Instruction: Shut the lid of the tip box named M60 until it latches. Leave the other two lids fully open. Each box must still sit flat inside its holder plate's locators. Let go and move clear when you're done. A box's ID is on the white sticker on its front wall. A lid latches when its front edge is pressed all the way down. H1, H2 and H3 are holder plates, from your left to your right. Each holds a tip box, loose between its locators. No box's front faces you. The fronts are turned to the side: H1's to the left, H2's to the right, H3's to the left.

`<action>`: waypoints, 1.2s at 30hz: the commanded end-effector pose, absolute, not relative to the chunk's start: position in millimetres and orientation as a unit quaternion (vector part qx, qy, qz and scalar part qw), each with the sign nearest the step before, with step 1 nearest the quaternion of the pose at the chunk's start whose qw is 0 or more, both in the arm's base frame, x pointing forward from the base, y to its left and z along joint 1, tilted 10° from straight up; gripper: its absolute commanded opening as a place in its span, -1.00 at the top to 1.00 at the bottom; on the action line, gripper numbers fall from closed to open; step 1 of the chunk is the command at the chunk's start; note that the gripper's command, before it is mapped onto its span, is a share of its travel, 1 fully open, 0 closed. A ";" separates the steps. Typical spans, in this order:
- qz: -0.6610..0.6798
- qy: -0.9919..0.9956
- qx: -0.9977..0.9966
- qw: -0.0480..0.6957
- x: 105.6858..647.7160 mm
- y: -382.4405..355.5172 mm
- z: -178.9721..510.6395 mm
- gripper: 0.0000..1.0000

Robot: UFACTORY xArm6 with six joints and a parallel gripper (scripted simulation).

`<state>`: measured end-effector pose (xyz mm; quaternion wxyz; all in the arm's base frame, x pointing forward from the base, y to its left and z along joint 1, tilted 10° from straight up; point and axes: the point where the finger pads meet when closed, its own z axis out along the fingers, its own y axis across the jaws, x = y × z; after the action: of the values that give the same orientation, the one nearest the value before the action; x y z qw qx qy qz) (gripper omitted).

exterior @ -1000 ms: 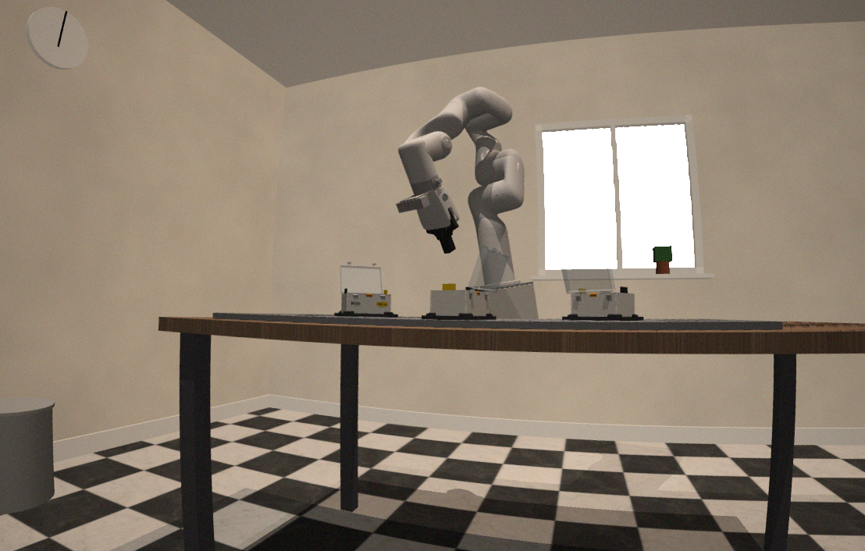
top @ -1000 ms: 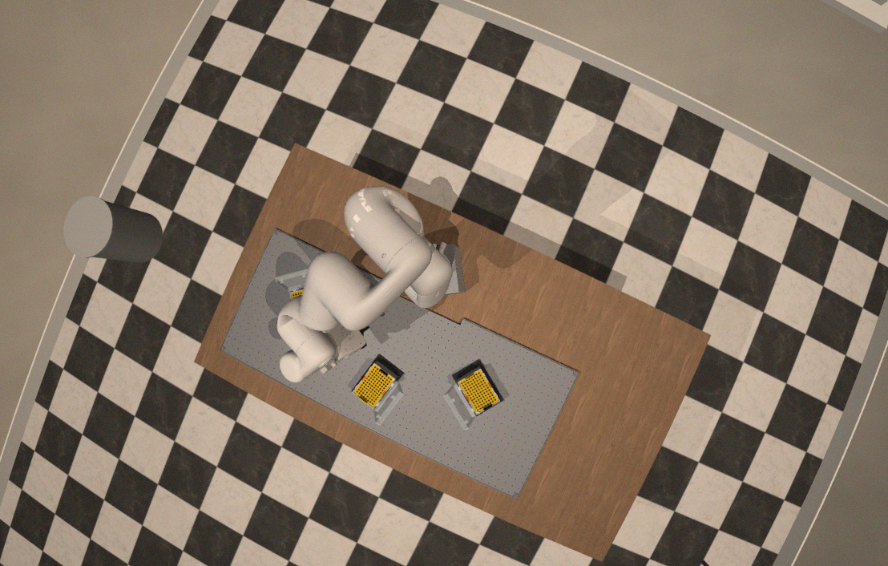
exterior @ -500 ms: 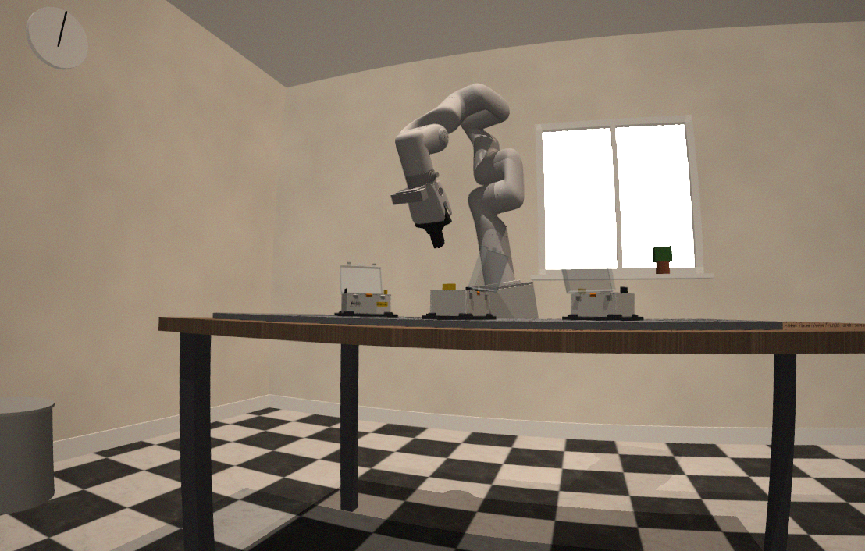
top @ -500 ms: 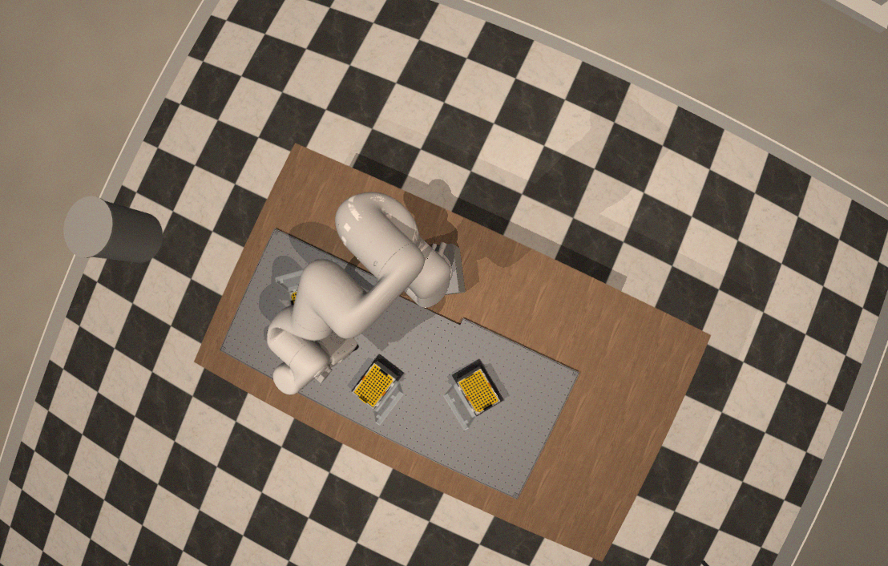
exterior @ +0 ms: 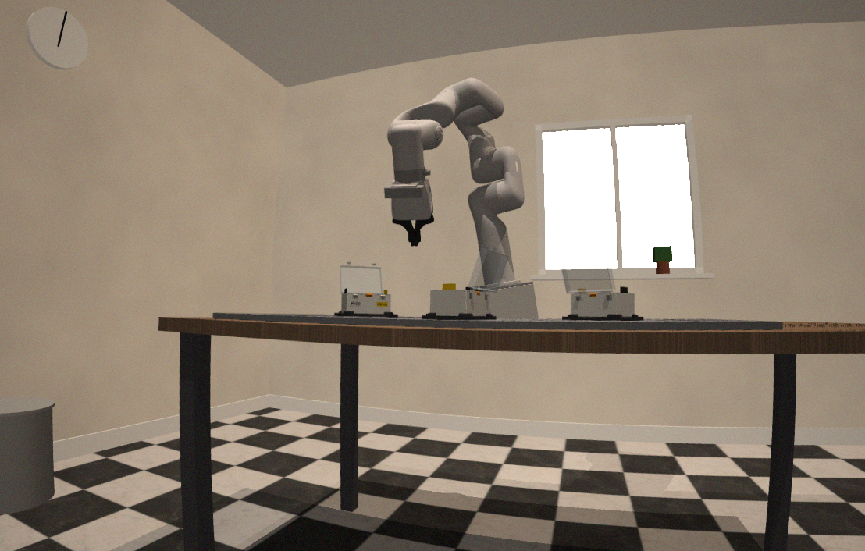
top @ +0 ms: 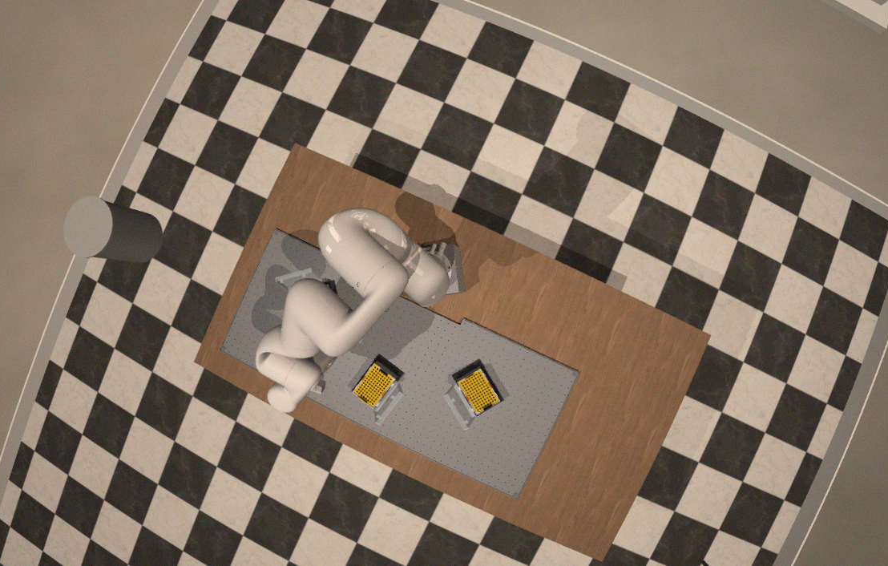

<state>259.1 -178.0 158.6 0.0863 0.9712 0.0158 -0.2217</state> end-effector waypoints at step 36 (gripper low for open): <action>-0.221 0.527 0.788 0.230 354.9 -318.0 187.9 1.00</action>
<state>346.3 -306.3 185.6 0.2207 0.8089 0.4931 -0.2320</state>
